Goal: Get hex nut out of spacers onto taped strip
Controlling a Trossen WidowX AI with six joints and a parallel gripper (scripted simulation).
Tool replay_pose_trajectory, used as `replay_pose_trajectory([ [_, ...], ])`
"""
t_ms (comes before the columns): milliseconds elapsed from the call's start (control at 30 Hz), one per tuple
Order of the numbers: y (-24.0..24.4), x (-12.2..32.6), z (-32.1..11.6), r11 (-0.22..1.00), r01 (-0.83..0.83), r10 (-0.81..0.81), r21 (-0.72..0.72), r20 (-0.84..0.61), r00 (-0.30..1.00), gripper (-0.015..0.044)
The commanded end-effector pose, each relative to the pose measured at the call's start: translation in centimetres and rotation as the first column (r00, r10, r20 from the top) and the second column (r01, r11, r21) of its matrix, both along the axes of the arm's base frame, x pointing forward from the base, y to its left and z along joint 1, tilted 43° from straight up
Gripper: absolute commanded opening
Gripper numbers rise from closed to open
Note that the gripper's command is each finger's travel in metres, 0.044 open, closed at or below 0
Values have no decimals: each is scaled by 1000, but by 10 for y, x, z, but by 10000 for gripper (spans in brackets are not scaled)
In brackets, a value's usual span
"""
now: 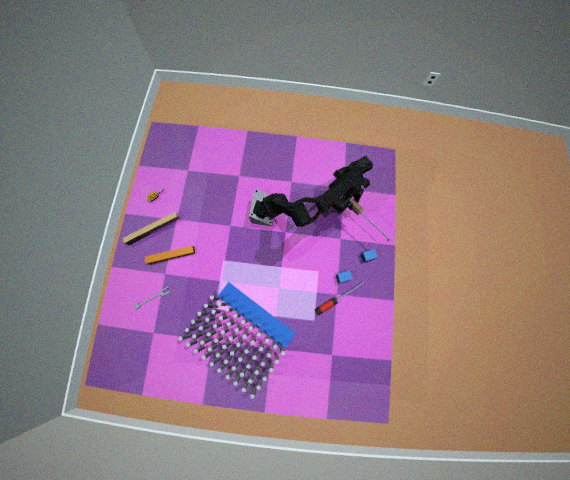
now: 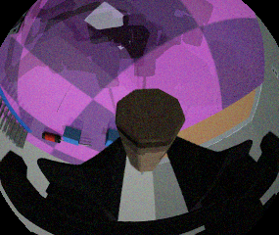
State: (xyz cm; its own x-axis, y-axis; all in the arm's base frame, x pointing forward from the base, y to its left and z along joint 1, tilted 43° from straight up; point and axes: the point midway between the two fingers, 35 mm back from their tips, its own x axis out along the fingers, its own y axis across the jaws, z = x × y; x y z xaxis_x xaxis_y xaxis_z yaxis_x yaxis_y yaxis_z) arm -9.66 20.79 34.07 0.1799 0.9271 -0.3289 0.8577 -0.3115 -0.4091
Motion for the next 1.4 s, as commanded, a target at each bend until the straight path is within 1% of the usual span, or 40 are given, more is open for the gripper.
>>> replay_pose_trajectory([
  [0,2,-1,-2,1000,1,-1,-1,3,1000,0],
  [1367,21,-8,-22,1000,2,-2,-9,-4,1000,0],
])
